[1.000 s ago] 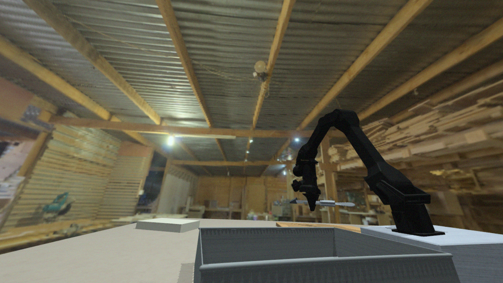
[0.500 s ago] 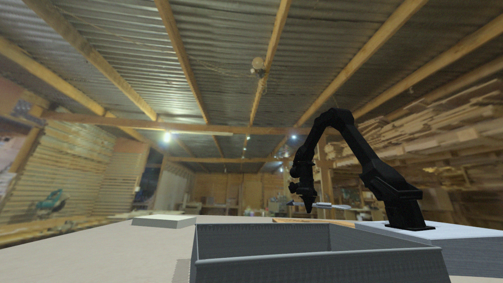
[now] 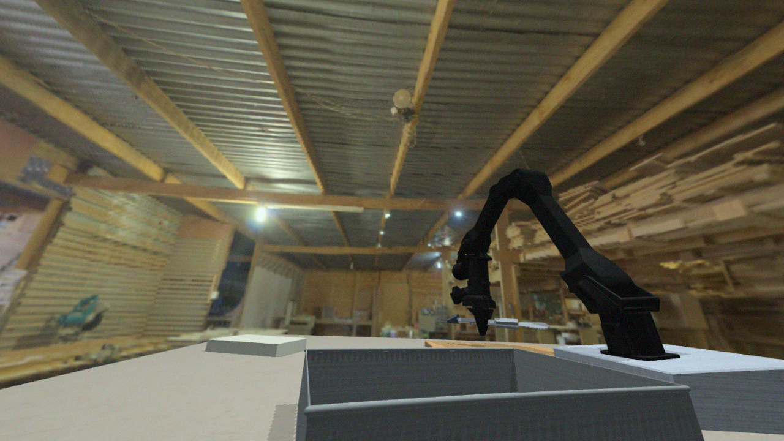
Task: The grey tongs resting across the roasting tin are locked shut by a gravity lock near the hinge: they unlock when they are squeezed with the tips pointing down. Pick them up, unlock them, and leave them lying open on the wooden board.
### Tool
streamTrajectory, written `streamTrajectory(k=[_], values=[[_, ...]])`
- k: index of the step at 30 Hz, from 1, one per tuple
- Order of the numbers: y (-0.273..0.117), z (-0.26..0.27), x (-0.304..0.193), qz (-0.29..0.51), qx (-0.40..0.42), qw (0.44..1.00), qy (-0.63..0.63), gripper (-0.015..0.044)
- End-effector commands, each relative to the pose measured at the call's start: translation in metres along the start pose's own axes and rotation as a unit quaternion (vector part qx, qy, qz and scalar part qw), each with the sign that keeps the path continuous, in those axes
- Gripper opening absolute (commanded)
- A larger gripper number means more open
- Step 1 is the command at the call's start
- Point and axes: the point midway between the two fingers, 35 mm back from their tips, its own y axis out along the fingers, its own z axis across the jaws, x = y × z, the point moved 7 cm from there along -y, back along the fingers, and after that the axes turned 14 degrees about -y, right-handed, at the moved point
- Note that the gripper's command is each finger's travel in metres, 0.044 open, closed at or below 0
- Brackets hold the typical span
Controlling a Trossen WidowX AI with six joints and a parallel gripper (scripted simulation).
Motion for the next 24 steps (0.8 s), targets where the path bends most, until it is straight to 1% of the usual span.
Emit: streamTrajectory(k=[1,13,14,19,22,24], values=[[0.0,0.0,0.0,0.0,0.0,1.0,0.0,0.0113],[0.0,0.0,0.0,0.0,0.0,1.0,0.0,0.0427],[0.0,0.0,0.0,0.0,0.0,1.0,0.0,0.044],[-0.005,0.007,0.004,0.0,0.0,1.0,0.0,0.044],[-0.021,0.031,0.017,0.001,0.001,1.0,0.0,0.044],[-0.037,0.059,0.028,0.001,0.002,1.0,0.001,0.044]])
